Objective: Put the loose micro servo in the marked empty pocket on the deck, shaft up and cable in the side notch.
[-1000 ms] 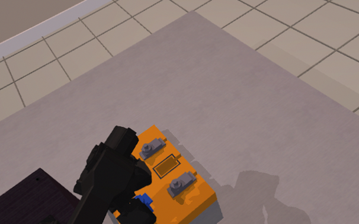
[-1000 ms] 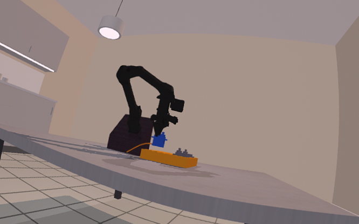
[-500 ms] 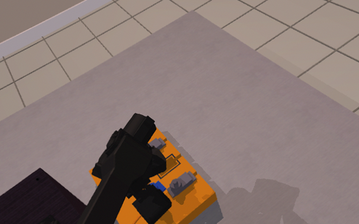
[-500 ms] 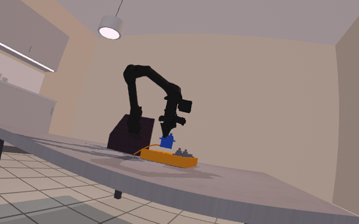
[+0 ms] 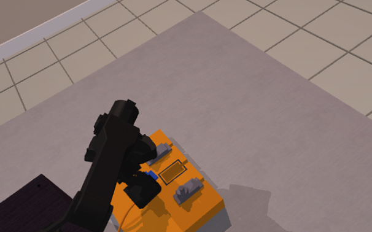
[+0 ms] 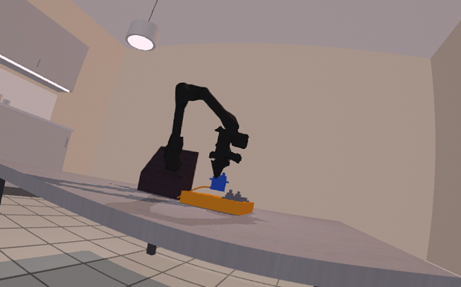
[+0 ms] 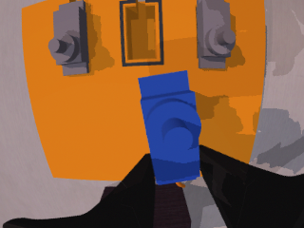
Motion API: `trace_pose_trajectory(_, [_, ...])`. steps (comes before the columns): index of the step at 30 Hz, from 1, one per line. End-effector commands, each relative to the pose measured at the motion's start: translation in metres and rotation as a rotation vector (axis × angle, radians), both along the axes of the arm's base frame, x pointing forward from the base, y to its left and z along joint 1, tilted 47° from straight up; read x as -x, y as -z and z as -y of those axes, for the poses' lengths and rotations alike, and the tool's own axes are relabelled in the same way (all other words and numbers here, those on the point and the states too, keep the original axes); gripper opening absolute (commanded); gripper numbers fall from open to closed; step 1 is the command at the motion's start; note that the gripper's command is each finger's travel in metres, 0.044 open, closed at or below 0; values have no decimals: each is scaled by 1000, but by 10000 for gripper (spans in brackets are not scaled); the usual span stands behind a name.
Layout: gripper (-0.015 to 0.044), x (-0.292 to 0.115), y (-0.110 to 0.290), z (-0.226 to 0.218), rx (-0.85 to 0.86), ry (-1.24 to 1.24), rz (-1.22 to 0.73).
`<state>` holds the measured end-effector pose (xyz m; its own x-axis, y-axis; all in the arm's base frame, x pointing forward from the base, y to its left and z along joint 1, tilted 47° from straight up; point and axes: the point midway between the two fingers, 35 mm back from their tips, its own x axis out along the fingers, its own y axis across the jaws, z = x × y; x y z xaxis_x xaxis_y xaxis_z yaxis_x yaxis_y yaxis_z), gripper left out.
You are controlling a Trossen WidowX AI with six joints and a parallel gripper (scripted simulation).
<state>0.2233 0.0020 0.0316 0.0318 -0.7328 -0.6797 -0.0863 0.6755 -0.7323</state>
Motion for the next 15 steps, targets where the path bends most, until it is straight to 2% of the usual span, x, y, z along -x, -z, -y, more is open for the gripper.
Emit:
trace_pose_trajectory(1, [0,-3,9,-12,-10,3,12])
trace_pose_trajectory(7, [0,-4,14,-16,-9,-20,-13])
trace_pose_trajectory(15, [0,-4,14,-16,0,-197,-202])
